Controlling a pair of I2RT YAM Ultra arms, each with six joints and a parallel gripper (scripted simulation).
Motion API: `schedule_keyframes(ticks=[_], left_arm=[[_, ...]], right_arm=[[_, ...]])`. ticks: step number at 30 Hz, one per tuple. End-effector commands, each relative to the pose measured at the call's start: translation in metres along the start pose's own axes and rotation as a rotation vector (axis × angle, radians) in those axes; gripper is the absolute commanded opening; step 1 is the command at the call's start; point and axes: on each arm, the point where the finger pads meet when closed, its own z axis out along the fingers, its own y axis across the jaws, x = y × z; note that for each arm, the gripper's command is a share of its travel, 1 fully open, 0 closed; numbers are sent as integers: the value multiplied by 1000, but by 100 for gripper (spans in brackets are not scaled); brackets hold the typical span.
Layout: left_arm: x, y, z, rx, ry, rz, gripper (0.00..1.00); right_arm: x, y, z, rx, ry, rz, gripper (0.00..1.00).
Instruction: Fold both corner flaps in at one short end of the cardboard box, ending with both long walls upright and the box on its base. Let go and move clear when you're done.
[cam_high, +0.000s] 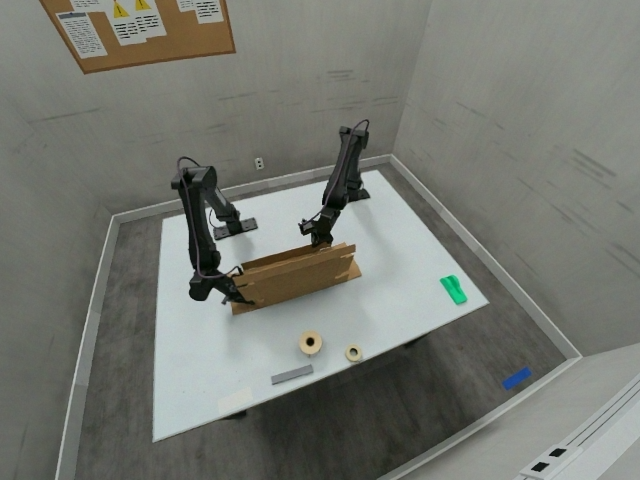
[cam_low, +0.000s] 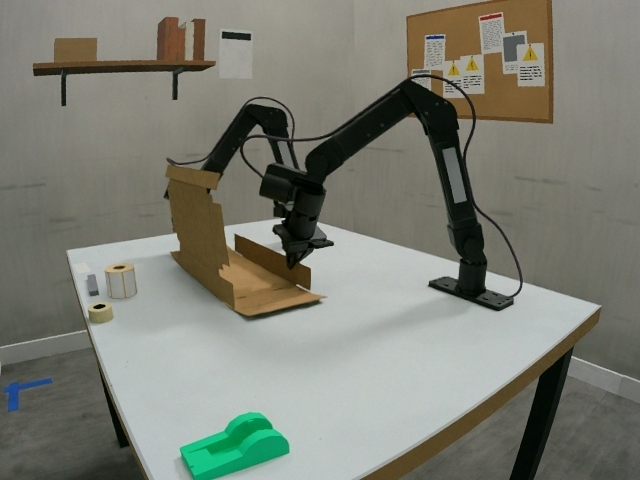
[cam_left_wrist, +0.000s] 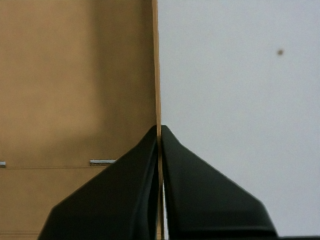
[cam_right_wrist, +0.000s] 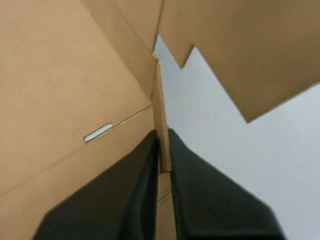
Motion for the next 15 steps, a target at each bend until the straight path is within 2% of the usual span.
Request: schedule_keyframes(ticks=[1, 9, 15], left_arm=[[-10, 6, -16, -37, -42, 6, 3], [-10, 6, -16, -37, -42, 6, 3], [-11, 6, -16, -37, -42, 6, 3]], right_arm=[[-16, -5, -5, 123, -9, 43, 8], [-17, 3, -6, 278, 17, 176, 8], [-17, 6, -6, 337, 26, 227, 8]])
